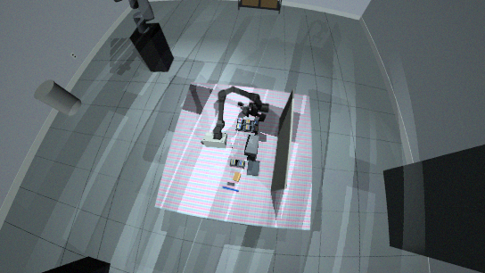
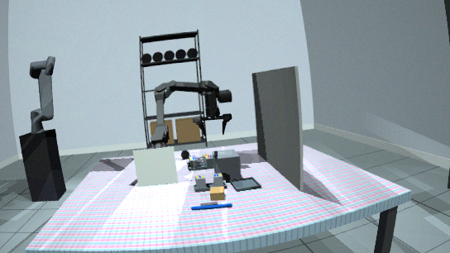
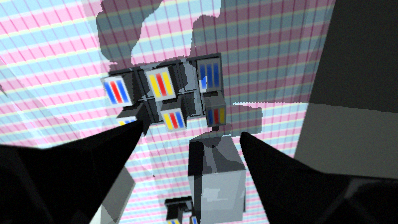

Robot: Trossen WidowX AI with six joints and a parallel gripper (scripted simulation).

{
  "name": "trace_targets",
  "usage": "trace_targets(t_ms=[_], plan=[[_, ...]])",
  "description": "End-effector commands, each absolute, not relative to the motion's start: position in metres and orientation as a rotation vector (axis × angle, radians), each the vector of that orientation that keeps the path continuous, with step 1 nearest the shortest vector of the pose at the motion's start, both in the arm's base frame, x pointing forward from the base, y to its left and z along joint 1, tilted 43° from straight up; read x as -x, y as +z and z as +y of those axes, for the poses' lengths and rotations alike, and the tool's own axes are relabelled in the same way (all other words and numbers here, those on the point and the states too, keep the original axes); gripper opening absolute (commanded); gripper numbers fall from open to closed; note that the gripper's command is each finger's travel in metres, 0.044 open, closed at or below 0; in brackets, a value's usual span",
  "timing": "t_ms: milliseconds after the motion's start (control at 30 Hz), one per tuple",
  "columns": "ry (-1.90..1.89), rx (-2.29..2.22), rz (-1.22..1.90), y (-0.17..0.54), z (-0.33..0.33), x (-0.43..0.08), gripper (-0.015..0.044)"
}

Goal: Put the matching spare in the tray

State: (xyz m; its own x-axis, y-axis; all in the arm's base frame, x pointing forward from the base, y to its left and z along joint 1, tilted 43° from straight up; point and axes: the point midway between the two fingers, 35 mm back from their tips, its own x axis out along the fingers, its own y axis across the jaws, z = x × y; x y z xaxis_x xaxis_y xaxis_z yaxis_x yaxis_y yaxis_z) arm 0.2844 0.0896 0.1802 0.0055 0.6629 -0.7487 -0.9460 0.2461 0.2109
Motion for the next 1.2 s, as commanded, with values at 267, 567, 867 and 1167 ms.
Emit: trace_targets(t_ms=[267,567,867,1167], plan=[[1.479,0.649,0.632,0.185,0.126,-0.240,0.0387],[1.479,0.647,0.629,0.161,0.148,-0.239,0.0300],[1.479,0.649,0.630,0.155,0.154,-0.240,0.0300],[1.479,0.650,0.631,0.144,0.164,-0.242,0.0300]])
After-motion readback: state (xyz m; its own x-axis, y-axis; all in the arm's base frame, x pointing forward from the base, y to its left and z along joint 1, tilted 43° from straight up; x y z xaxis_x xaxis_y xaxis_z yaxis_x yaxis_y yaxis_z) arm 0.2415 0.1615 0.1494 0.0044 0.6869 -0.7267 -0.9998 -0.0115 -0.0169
